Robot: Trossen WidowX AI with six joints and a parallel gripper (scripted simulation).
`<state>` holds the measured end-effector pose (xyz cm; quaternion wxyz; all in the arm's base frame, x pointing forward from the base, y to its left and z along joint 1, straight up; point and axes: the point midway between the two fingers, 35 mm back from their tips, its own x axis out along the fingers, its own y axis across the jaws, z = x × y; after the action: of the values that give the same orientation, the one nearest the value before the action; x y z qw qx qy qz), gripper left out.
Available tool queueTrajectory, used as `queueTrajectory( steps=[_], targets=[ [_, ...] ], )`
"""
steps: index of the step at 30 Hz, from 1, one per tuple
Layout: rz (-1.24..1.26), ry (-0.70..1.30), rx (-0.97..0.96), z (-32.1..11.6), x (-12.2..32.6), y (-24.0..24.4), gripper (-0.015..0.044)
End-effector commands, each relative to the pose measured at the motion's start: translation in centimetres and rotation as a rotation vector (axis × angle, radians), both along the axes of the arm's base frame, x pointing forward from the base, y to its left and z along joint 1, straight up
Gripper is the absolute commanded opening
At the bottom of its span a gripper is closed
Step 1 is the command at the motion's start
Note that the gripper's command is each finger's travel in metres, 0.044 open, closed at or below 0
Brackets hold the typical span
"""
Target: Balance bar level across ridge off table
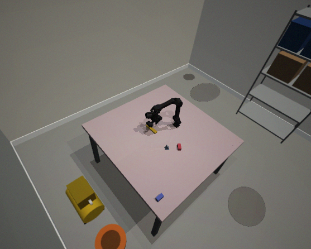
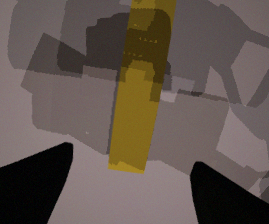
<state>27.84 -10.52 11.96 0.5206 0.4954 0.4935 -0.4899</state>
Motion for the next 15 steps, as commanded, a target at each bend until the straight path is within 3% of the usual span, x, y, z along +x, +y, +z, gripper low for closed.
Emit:
queueTrajectory(
  steps=[1,9,15],
  targets=[
    [0.011,0.008,0.011,-0.5,0.1,0.3,0.0315],
    [0.011,0.008,0.011,-4.5,0.1,0.2,0.0315],
    [0.011,0.008,0.011,-4.7,0.1,0.2,0.0315]
  ],
)
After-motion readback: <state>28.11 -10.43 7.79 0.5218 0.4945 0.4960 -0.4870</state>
